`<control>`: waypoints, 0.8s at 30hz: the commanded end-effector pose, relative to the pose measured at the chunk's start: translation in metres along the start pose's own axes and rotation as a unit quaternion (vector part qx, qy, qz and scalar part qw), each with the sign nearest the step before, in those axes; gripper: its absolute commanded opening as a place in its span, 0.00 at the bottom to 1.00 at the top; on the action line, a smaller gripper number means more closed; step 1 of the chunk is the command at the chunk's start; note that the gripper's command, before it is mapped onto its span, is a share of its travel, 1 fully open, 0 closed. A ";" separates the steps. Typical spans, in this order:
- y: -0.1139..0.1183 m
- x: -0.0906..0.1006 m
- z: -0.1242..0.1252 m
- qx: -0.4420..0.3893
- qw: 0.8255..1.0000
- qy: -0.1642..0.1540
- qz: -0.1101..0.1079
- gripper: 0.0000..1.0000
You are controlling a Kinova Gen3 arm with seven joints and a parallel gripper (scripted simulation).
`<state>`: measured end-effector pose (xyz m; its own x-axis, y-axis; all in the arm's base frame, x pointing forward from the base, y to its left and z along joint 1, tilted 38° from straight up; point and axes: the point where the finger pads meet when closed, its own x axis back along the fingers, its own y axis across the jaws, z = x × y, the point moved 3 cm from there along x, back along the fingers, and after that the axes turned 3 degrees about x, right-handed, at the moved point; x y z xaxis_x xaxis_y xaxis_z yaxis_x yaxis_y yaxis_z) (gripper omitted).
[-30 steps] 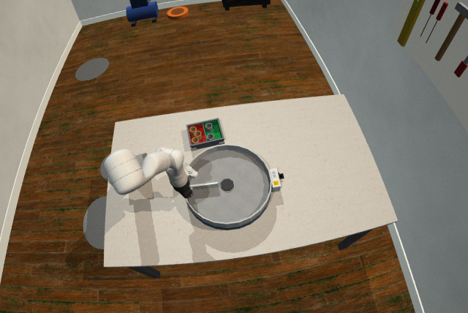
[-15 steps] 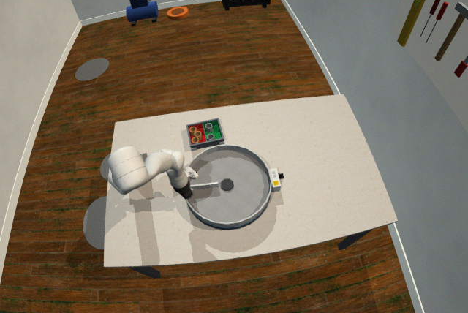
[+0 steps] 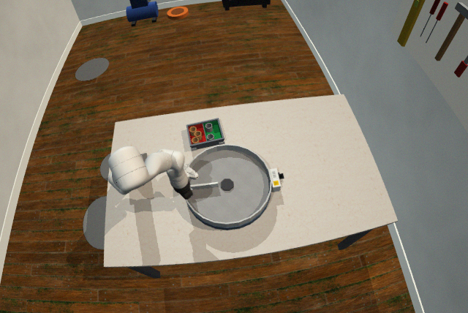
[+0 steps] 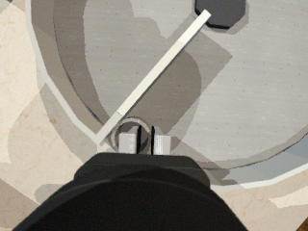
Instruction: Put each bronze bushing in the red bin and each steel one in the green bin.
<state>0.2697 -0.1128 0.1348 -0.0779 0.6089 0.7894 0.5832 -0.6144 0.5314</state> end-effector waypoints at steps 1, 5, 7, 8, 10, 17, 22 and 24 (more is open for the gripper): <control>-0.001 0.000 0.000 0.001 1.000 0.001 0.001 0.00; -0.001 0.000 0.000 0.001 1.000 0.001 0.001 0.00; 0.001 0.000 0.000 0.000 1.000 0.000 -0.001 0.00; 0.001 0.000 0.000 0.000 1.000 0.000 -0.001 0.00; 0.001 0.000 0.000 0.000 1.000 0.000 -0.001 0.00; 0.001 0.000 0.000 0.000 1.000 0.000 -0.001 0.00; 0.001 0.000 0.000 0.000 1.000 0.000 -0.001 0.00; 0.001 0.000 0.000 0.000 1.000 0.000 -0.002 0.00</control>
<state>0.2706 -0.1138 0.1357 -0.0784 0.6119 0.7870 0.5824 -0.6126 0.5343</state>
